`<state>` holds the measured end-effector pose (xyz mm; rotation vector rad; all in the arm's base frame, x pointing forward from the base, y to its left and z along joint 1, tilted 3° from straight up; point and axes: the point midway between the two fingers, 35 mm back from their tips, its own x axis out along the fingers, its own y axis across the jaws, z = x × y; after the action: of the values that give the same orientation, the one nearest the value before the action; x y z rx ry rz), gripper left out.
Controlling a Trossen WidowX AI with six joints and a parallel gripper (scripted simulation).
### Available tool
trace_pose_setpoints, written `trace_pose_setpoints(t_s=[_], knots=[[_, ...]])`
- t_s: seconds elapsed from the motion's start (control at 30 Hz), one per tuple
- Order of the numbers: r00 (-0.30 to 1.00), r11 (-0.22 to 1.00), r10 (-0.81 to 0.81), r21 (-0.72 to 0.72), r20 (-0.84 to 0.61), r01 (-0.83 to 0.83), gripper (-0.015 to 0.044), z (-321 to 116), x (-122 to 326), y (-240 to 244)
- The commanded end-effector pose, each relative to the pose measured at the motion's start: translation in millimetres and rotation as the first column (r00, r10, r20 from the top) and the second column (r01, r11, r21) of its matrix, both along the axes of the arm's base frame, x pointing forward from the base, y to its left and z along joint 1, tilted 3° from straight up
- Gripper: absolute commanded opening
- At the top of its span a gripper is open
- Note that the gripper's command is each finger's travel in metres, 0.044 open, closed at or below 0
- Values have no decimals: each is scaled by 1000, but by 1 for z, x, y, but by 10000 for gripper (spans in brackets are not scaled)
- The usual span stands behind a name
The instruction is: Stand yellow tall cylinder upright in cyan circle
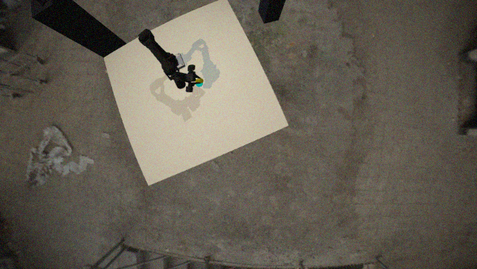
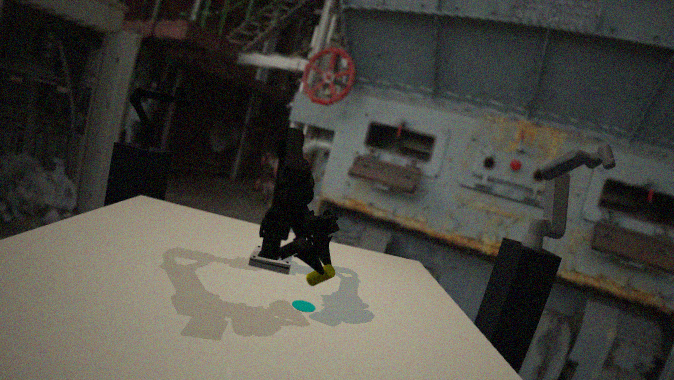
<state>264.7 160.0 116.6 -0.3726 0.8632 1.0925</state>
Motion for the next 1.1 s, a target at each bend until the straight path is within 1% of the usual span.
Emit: trace_pose_setpoints(t_s=[0.0,1.07], knots=[[1000,999,-7,36,16,6,105,3,0,-1],[994,972,-25,234,111,-2,105,7,1,-9]])
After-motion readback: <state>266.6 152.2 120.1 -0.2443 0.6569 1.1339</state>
